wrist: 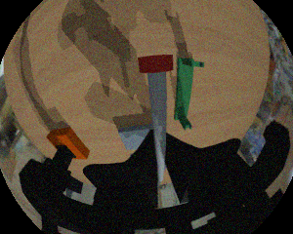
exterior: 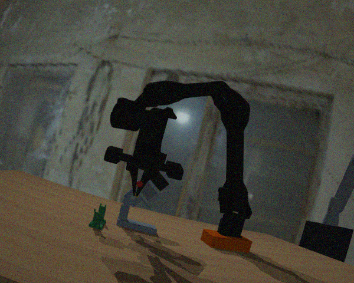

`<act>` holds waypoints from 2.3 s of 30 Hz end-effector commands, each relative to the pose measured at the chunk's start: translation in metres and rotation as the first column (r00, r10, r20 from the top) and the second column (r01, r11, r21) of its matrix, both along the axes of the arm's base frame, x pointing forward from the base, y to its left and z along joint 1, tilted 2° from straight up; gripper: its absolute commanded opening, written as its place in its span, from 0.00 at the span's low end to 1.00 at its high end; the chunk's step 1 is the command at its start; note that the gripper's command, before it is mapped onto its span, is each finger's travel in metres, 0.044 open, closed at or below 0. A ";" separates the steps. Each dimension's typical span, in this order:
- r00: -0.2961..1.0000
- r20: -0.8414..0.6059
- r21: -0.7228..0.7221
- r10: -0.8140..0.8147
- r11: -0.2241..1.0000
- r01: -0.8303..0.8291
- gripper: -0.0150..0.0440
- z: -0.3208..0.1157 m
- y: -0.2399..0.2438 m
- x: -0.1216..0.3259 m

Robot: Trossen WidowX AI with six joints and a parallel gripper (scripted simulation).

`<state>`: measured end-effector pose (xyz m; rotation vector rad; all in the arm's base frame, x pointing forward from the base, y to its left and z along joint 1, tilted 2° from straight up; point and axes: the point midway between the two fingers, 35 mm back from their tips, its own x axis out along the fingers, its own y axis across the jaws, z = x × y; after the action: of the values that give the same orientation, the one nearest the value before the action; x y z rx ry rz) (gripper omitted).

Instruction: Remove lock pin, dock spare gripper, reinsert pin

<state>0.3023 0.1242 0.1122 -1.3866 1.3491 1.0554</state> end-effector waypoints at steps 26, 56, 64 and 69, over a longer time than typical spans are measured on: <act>1.000 -0.008 0.008 -0.008 1.000 0.008 0.25 -0.046 -0.008 0.000; 1.000 -0.021 0.009 -0.009 1.000 0.010 0.25 -0.048 -0.032 0.001; 1.000 -0.025 0.009 -0.009 1.000 0.009 0.25 -0.048 -0.038 0.001; 1.000 -0.027 0.009 -0.009 1.000 0.009 0.25 -0.048 -0.042 0.001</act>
<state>0.3028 0.0837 0.0629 -1.3612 1.3755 1.0720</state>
